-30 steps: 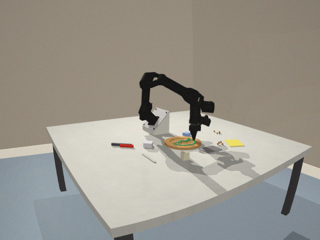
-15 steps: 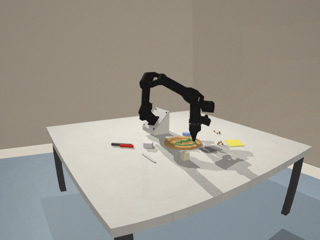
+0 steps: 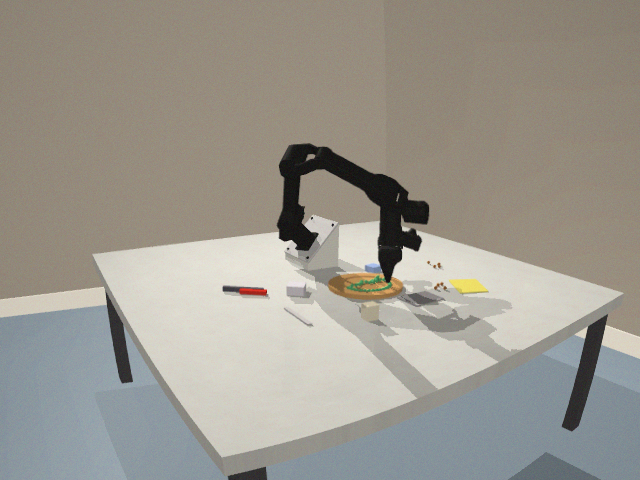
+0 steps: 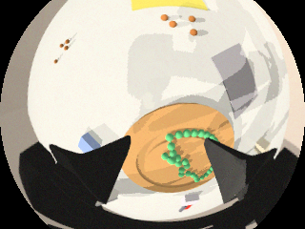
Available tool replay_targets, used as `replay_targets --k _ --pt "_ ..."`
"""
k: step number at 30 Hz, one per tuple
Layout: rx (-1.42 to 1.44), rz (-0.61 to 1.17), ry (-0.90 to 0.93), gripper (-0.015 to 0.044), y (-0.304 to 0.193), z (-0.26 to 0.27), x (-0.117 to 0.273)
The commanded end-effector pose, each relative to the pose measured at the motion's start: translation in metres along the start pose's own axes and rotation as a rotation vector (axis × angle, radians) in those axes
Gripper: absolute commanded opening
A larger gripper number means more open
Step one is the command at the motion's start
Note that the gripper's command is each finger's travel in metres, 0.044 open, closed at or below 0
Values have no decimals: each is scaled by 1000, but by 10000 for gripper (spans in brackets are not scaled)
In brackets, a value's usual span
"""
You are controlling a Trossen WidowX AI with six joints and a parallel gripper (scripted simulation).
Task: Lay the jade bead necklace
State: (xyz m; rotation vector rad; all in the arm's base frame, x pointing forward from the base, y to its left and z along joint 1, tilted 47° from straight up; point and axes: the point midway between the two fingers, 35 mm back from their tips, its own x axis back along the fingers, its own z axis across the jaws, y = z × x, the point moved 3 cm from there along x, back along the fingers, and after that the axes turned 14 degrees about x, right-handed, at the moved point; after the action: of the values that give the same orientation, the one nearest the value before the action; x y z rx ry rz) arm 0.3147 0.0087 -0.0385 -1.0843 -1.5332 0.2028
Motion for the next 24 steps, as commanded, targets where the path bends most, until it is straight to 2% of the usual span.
replay_targets --k 1,6,13,18,24 --pt "-4 -3 4 440 0 0 1" --pt "-4 -3 4 440 0 0 1" --pt "290 -4 4 256 -11 -2 31" --pt "300 -4 4 125 -11 -2 32" --pt "299 -4 4 120 -11 -2 17"
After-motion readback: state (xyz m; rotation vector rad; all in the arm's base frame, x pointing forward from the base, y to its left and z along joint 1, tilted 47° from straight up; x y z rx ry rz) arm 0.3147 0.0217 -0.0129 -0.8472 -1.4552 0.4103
